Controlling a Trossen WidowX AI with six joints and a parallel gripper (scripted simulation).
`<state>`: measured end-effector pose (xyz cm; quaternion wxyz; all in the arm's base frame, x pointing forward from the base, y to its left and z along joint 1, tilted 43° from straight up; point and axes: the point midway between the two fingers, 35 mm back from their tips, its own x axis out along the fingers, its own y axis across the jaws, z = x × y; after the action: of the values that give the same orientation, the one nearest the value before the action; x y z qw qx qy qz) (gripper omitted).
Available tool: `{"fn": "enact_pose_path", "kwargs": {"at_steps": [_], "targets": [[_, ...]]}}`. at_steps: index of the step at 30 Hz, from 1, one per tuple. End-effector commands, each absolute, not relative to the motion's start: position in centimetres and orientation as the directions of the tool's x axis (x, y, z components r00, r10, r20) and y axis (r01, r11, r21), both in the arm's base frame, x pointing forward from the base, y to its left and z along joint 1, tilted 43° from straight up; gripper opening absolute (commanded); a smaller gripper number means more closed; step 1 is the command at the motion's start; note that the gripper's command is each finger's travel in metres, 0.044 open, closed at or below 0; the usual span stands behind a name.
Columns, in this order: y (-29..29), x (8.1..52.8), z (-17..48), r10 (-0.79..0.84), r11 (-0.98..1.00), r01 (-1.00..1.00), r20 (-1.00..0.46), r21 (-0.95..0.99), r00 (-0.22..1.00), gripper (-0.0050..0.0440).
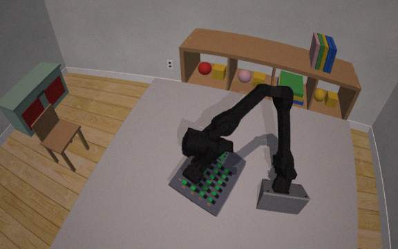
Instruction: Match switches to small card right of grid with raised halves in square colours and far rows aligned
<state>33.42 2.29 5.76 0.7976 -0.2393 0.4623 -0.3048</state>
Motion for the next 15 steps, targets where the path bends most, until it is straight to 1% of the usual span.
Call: {"fn": "enact_pose_path", "kwargs": {"at_steps": [1,15], "targets": [[2.08,33.25,5.35,-0.710,0.698,0.257,-0.595,-0.669,0.378,0.0000],[1.21,33.74,4.63,-0.710,0.697,0.257,-0.595,-0.669,0.378,0.0000]]}}
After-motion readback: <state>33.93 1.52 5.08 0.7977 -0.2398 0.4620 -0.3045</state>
